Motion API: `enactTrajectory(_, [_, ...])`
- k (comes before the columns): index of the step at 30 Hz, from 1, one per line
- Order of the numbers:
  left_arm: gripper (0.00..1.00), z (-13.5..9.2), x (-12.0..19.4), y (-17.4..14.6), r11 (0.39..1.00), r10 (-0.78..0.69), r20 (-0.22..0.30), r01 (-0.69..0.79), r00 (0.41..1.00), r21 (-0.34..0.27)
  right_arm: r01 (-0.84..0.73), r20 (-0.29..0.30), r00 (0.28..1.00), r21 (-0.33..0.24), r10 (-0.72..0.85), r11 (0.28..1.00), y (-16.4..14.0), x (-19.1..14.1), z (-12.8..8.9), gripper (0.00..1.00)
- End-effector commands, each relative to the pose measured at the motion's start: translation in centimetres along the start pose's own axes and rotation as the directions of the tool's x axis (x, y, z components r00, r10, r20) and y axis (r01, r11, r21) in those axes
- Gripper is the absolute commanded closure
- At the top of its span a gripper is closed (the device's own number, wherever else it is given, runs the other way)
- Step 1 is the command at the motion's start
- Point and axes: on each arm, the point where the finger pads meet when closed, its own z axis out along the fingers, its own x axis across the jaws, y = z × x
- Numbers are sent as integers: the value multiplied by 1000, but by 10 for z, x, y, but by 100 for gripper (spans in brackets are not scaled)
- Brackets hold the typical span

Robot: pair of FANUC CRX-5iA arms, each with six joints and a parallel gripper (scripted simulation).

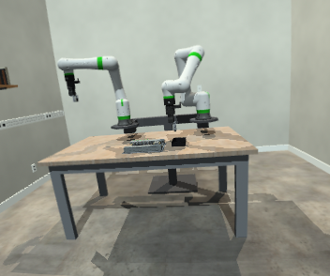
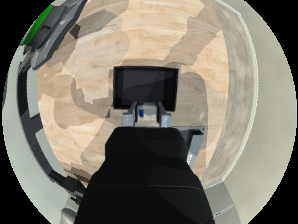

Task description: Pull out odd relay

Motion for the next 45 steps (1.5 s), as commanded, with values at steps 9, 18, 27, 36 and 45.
enactTrajectory(9, [100,-1,-7,-24,1000,0,-1,0,1000,-4,0,0,1000,-2,0,1000,0,0,-1,0])
enactTrajectory(18, [100,-1,-8,-25,1000,0,-1,0,1000,-4,0,0,1000,-2,0,1000,0,0,-1,0])
enactTrajectory(27, [100,-1,-8,-25,1000,0,-1,0,1000,-4,0,0,1000,-2,0,1000,0,0,-1,0])
enactTrajectory(36, [100,-1,-8,-25,1000,0,-1,0,1000,-4,0,0,1000,-2,0,1000,0,0,-1,0])
enactTrajectory(45, [100,-1,-8,-25,1000,0,-1,0,1000,-4,0,0,1000,-2,0,1000,0,0,-1,0])
